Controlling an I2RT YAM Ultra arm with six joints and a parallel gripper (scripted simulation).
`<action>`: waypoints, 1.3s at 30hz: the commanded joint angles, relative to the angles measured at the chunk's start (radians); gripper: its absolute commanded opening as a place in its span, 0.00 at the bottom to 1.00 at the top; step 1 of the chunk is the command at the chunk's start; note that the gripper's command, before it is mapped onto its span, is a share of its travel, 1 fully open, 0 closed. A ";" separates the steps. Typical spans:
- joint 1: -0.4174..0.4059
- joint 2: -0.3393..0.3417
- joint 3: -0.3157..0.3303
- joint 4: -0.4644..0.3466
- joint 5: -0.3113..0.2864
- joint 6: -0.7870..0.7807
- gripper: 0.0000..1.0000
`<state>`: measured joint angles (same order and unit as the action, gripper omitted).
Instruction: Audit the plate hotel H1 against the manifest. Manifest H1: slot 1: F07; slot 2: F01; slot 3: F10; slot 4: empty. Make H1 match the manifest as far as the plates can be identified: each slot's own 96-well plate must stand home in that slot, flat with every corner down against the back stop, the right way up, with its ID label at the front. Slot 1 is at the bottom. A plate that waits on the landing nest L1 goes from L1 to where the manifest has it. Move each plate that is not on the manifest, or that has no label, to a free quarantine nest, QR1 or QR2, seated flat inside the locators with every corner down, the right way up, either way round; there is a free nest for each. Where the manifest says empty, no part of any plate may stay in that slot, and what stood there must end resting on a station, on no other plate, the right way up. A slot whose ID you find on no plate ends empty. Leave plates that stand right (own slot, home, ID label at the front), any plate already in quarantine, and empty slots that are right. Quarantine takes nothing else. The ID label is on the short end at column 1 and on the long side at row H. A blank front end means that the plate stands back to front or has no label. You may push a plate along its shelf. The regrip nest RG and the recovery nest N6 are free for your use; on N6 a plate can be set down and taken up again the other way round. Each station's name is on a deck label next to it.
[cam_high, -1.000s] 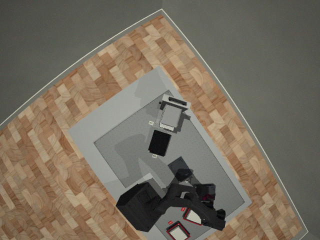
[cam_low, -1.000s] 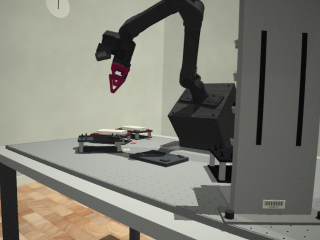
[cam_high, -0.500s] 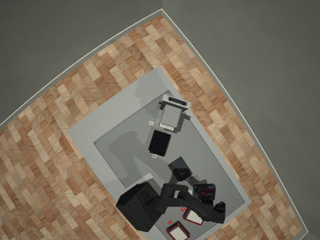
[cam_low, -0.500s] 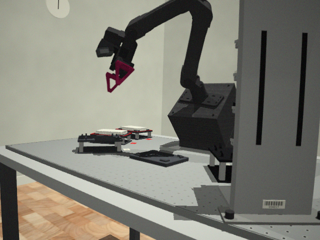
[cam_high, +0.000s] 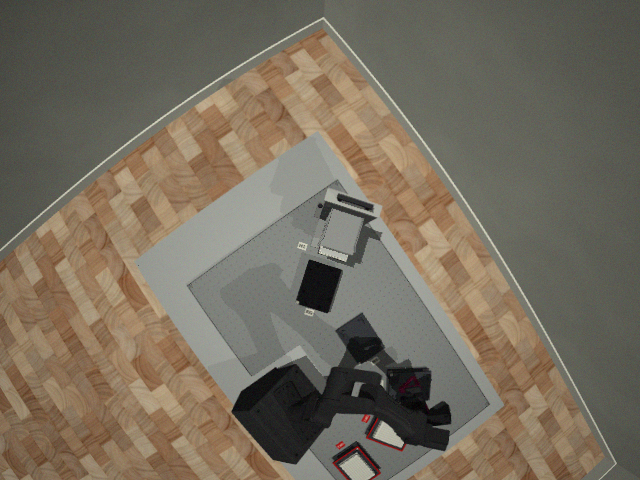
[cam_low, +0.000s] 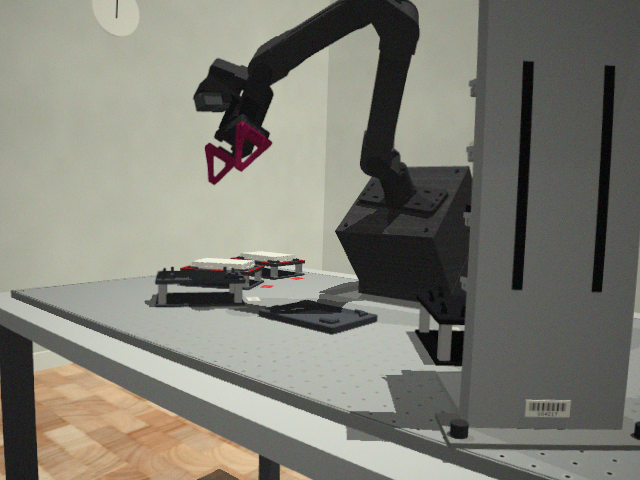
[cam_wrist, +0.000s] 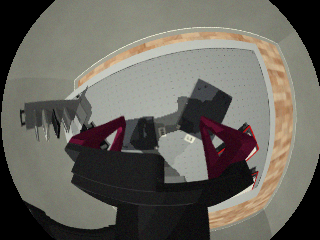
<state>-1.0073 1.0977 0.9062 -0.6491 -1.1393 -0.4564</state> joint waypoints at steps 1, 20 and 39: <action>-0.016 0.007 0.003 -0.001 -0.043 -0.084 1.00; -0.047 0.116 0.048 -0.118 -0.176 -0.521 1.00; -0.042 0.151 0.067 -0.142 -0.171 -0.559 1.00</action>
<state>-1.0477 1.2530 0.9691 -0.7921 -1.3060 -1.0157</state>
